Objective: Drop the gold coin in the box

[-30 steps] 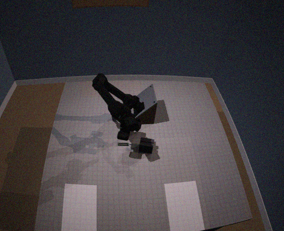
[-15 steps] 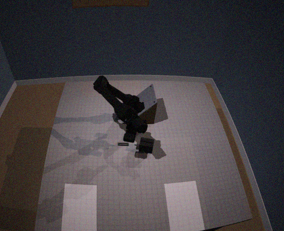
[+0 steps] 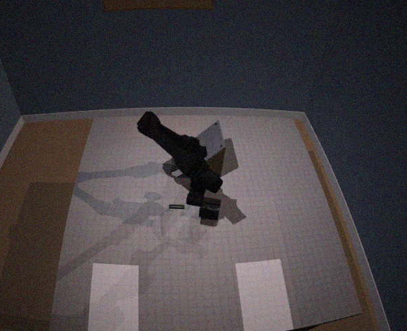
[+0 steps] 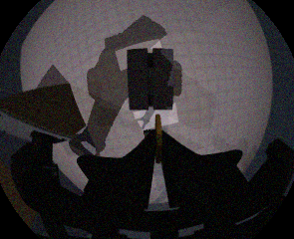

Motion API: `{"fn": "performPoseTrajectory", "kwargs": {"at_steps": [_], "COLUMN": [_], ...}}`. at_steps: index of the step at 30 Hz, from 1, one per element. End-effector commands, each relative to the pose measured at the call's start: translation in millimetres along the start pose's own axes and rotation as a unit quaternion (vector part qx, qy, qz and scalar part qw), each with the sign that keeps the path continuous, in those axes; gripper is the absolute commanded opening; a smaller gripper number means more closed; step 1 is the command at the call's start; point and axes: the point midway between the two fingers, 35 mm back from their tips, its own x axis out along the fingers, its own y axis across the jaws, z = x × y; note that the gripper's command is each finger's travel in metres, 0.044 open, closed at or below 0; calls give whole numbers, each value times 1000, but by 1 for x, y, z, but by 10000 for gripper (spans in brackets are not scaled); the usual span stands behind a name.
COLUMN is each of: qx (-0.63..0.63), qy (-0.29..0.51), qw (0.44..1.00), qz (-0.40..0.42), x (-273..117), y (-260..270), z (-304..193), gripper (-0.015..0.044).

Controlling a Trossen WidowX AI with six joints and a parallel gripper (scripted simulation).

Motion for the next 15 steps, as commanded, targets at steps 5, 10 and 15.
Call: {"fn": "performPoseTrajectory", "kwargs": {"at_steps": [5,10,15], "qx": [4,4,5], "qy": [-3,-2,0], "qw": [1000,1000,1000], "qz": [0,0,0], "x": [0,0,1], "y": [0,2,4], "z": [24,36,49], "gripper": [0,0,0]}}
